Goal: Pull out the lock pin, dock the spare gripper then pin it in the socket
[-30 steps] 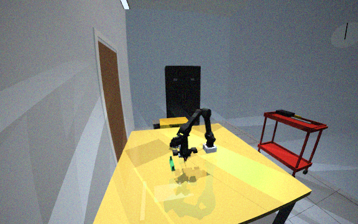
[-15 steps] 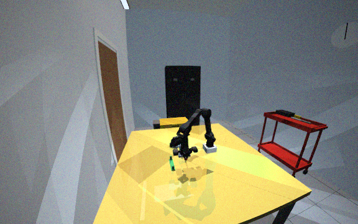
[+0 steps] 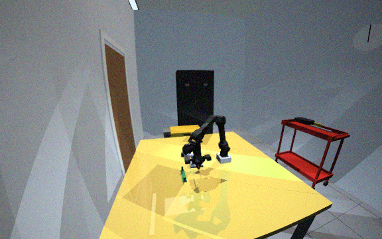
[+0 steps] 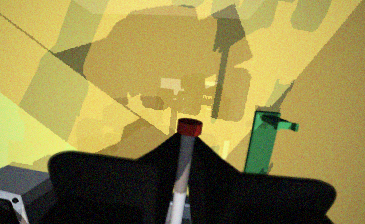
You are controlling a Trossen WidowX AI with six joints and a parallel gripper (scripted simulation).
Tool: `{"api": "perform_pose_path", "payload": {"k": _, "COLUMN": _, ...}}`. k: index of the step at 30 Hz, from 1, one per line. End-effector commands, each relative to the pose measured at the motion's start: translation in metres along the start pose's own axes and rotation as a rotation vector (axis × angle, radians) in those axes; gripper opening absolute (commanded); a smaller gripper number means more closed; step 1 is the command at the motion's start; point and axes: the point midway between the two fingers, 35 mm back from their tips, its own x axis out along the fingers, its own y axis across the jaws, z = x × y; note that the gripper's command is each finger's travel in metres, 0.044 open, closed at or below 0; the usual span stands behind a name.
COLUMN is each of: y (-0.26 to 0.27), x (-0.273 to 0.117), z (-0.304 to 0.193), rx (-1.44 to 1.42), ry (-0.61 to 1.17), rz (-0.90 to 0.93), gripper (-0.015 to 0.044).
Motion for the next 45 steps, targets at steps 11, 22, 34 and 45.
{"api": "perform_pose_path", "payload": {"k": 11, "y": -0.023, "x": -0.005, "z": 0.013, "rx": -0.012, "ry": 0.000, "rz": 0.000, "gripper": 0.0000}}
{"api": "perform_pose_path", "payload": {"k": 22, "y": -0.051, "x": -0.009, "z": 0.029, "rx": -0.027, "ry": -0.001, "rz": -0.001, "gripper": 0.0000}}
{"api": "perform_pose_path", "payload": {"k": 34, "y": -0.080, "x": -0.011, "z": 0.044, "rx": -0.043, "ry": -0.001, "rz": -0.002, "gripper": 0.0000}}
{"api": "perform_pose_path", "payload": {"k": 45, "y": -0.100, "x": -0.010, "z": 0.053, "rx": -0.056, "ry": -0.001, "rz": -0.003, "gripper": 0.0000}}
